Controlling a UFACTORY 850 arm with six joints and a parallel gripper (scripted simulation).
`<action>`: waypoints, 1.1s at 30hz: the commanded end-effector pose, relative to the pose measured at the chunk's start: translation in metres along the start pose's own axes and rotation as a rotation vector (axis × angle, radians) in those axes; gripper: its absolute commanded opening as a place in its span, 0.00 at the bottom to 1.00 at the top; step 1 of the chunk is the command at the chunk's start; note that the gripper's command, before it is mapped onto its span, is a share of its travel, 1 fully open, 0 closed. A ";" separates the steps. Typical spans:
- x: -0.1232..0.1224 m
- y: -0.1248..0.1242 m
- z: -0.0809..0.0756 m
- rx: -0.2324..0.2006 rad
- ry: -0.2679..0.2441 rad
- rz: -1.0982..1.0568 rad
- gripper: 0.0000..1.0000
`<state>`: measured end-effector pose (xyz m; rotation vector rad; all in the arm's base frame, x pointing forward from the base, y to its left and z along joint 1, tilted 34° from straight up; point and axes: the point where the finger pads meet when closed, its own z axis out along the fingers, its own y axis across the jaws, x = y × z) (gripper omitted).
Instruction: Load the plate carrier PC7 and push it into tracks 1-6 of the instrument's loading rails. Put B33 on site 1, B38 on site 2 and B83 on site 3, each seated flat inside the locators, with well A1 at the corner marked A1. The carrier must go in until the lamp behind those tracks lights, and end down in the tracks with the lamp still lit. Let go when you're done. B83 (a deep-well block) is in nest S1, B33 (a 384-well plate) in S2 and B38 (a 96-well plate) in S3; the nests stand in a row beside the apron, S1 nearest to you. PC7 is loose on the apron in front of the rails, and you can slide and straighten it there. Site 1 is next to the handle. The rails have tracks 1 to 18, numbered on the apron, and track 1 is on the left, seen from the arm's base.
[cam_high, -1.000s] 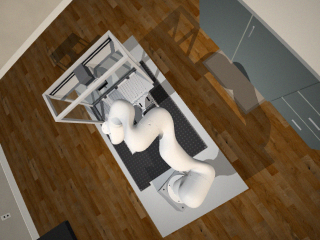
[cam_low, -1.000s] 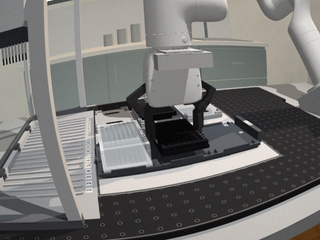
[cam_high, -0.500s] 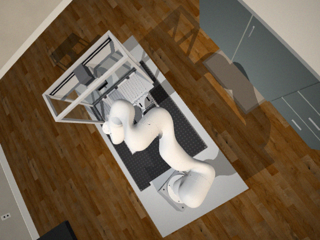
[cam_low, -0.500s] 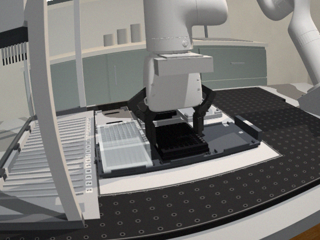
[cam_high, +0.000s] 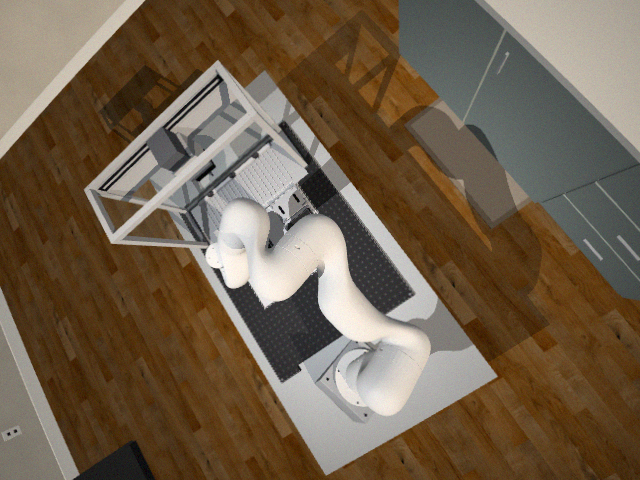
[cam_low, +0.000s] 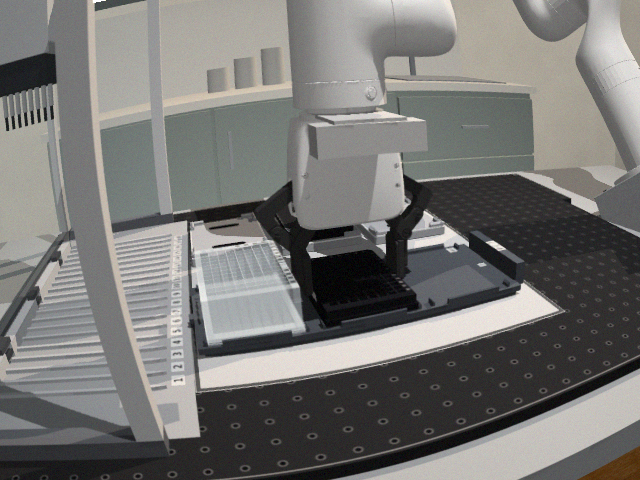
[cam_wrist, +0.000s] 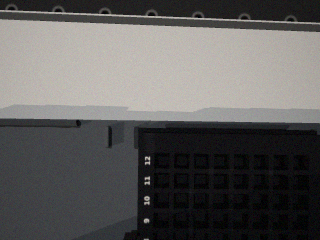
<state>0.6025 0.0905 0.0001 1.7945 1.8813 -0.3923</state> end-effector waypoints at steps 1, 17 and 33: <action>0.000 0.001 -0.001 -0.002 0.001 0.000 0.00; 0.000 0.001 0.000 -0.002 0.001 0.000 1.00; 0.000 0.001 0.000 -0.002 0.001 0.000 1.00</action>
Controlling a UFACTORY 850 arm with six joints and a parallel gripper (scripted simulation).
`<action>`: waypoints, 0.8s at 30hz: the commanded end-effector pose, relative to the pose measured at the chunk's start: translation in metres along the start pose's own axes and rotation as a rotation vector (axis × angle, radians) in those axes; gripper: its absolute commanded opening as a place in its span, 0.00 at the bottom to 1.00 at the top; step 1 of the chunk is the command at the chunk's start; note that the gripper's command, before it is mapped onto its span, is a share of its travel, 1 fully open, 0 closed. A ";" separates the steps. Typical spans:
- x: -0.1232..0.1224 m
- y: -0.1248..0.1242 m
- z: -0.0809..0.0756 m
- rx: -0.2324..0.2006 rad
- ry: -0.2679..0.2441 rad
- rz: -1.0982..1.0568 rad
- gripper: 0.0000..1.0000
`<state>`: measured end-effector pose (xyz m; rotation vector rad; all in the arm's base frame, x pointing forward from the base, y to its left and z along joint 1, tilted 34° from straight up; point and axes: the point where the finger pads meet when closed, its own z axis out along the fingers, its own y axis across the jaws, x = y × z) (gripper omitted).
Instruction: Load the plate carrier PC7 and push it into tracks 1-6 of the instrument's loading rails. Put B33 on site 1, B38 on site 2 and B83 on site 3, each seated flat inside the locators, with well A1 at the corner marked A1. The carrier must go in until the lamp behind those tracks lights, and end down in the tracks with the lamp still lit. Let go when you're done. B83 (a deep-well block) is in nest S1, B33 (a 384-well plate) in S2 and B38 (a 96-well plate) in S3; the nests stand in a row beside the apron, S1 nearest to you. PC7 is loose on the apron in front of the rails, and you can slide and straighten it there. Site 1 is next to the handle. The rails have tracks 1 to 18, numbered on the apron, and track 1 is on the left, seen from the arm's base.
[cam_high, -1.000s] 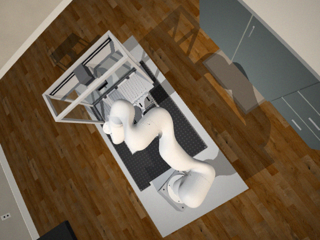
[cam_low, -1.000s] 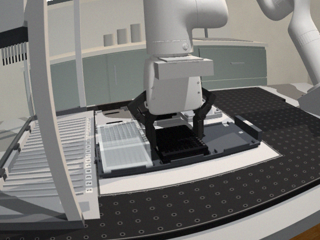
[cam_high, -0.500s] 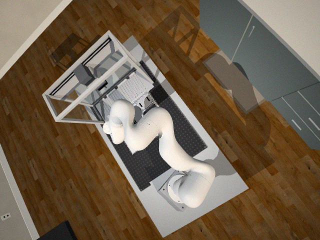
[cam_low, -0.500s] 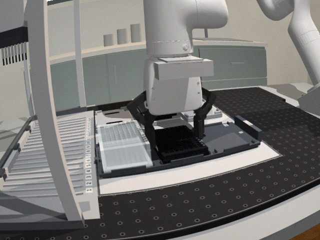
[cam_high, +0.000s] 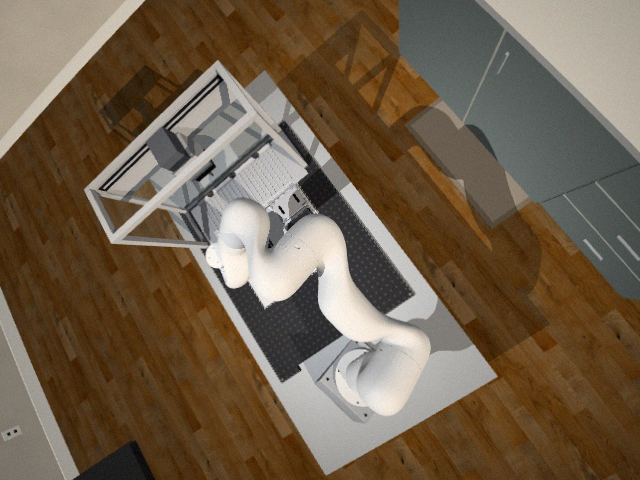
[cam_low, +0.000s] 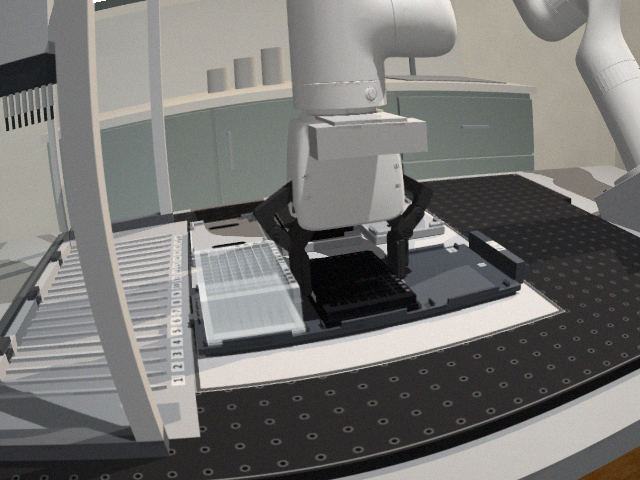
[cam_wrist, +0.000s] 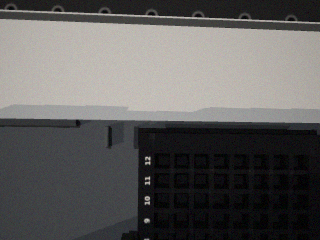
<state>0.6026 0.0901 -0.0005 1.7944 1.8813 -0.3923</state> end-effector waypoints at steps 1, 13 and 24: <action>0.000 0.001 -0.001 -0.002 0.001 0.000 1.00; 0.000 0.001 -0.004 -0.002 0.001 0.000 1.00; 0.000 0.001 -0.021 -0.002 0.001 0.000 1.00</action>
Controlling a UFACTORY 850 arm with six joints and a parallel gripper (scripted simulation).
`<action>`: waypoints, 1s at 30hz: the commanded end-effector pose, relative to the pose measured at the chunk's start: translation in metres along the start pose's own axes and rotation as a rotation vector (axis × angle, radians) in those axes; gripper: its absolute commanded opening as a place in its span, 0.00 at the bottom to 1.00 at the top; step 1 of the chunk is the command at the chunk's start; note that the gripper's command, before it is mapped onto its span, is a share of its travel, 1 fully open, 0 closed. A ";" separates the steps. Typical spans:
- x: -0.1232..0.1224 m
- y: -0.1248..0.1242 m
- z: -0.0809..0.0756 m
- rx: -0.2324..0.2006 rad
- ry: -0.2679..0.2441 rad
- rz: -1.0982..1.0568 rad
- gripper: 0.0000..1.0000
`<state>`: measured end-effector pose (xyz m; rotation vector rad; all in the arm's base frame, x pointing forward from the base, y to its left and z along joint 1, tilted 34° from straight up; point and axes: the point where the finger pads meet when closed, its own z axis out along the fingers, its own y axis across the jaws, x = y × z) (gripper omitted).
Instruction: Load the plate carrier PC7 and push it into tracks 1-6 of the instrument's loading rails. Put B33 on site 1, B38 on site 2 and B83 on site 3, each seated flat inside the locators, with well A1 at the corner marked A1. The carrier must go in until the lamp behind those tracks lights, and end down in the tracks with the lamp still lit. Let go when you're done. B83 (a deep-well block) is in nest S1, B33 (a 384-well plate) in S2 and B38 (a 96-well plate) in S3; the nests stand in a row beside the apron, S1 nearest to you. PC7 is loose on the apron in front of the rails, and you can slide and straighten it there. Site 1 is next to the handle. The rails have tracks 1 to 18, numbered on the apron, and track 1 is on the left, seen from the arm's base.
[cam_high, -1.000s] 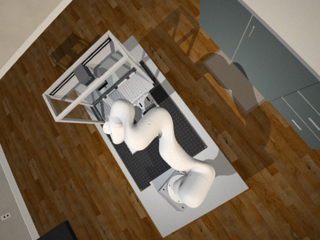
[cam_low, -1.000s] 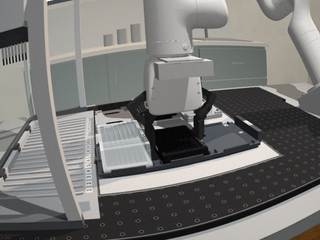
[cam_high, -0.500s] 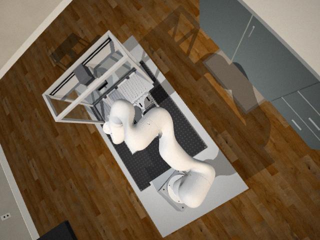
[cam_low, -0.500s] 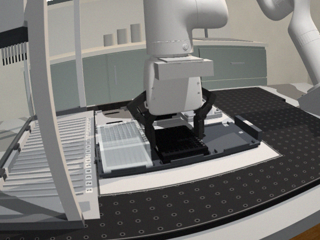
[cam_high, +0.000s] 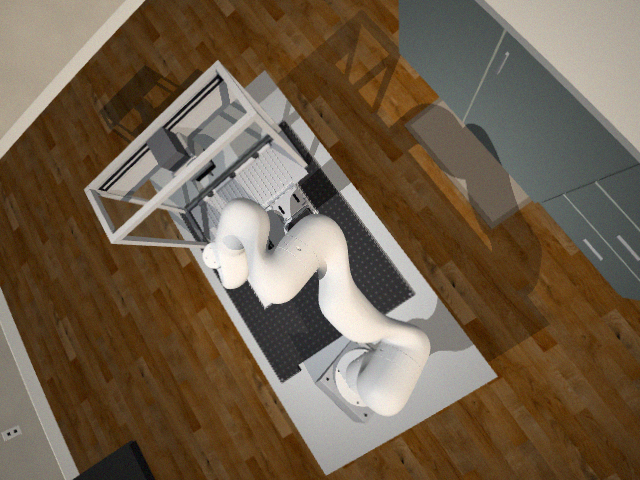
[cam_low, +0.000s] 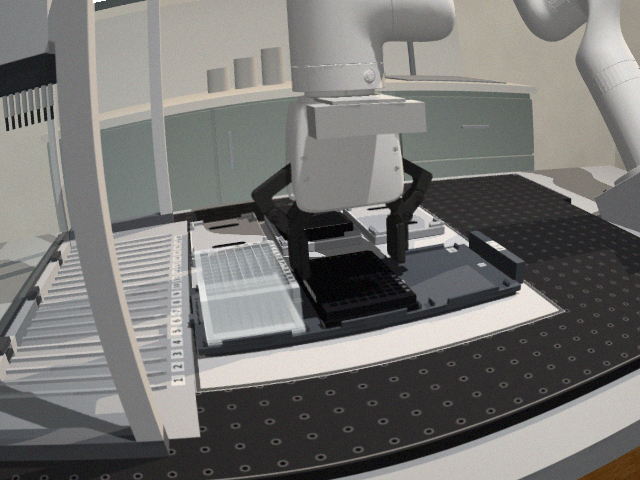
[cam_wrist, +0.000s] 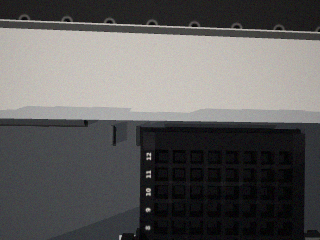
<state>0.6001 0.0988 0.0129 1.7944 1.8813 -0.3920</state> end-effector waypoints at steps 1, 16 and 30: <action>0.000 0.001 -0.006 -0.001 0.001 0.000 1.00; 0.000 0.001 -0.028 -0.001 0.001 0.000 1.00; 0.000 0.001 -0.048 -0.001 0.001 0.000 1.00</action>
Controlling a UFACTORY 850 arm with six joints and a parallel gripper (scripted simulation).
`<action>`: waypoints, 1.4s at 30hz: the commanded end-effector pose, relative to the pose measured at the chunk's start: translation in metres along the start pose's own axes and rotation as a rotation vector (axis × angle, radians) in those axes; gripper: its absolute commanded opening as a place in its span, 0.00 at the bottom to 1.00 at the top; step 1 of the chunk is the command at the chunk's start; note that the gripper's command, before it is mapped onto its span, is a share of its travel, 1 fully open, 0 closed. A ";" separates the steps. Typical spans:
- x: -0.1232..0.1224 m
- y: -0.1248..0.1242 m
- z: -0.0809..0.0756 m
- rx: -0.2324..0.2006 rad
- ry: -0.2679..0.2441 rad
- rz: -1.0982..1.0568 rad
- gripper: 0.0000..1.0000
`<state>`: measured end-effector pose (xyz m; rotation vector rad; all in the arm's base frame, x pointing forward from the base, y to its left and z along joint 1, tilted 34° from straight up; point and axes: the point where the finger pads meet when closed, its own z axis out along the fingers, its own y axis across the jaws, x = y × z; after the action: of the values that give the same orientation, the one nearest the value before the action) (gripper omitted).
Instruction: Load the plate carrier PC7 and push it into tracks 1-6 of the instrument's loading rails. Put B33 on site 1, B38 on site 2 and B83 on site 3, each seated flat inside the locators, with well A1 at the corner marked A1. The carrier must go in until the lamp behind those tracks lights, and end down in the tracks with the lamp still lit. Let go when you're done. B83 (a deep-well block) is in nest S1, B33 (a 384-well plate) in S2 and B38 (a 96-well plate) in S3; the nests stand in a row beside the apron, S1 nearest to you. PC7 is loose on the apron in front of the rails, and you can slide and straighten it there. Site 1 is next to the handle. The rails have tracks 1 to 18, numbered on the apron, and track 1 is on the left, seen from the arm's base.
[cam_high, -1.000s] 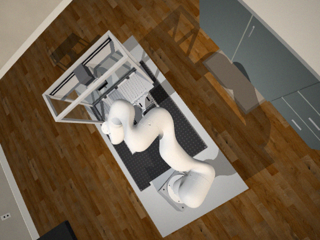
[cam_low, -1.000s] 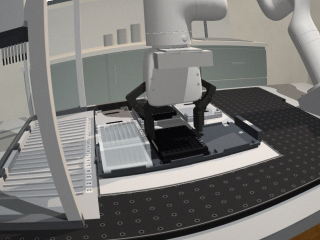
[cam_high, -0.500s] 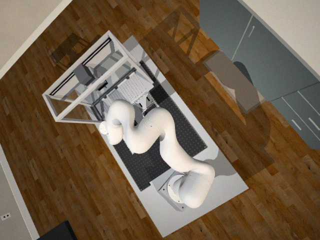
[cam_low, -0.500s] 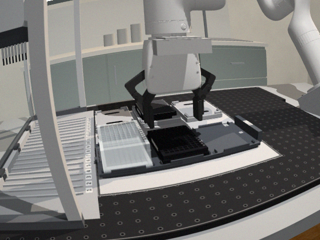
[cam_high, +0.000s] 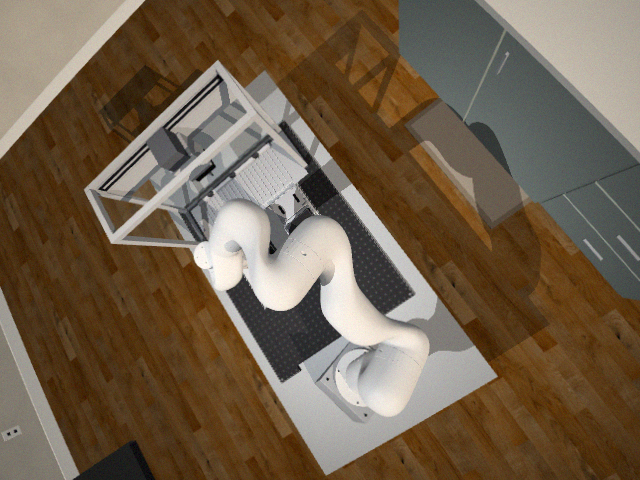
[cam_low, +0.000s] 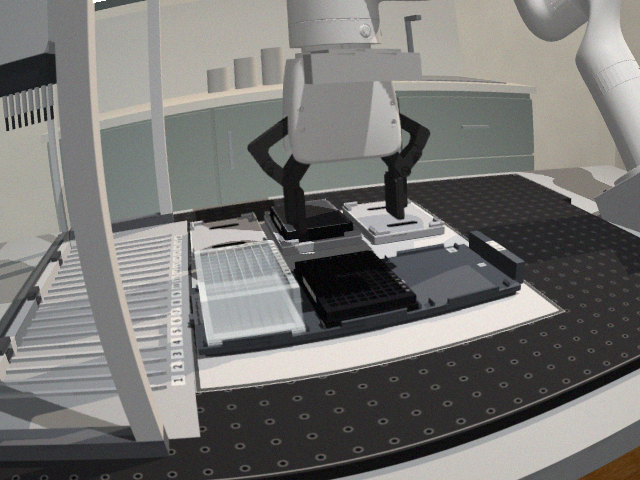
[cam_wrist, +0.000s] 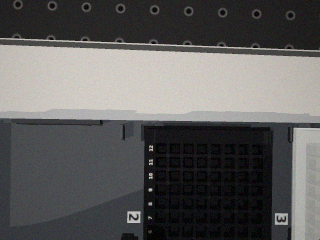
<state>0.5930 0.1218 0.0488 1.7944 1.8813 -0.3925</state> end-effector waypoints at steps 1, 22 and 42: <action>0.000 0.001 -0.006 -0.002 0.001 0.001 1.00; 0.000 0.001 -0.038 -0.002 0.001 0.001 1.00; 0.000 0.001 -0.053 -0.002 0.001 0.001 1.00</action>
<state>0.5848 0.1494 0.0917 1.7944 1.8813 -0.3926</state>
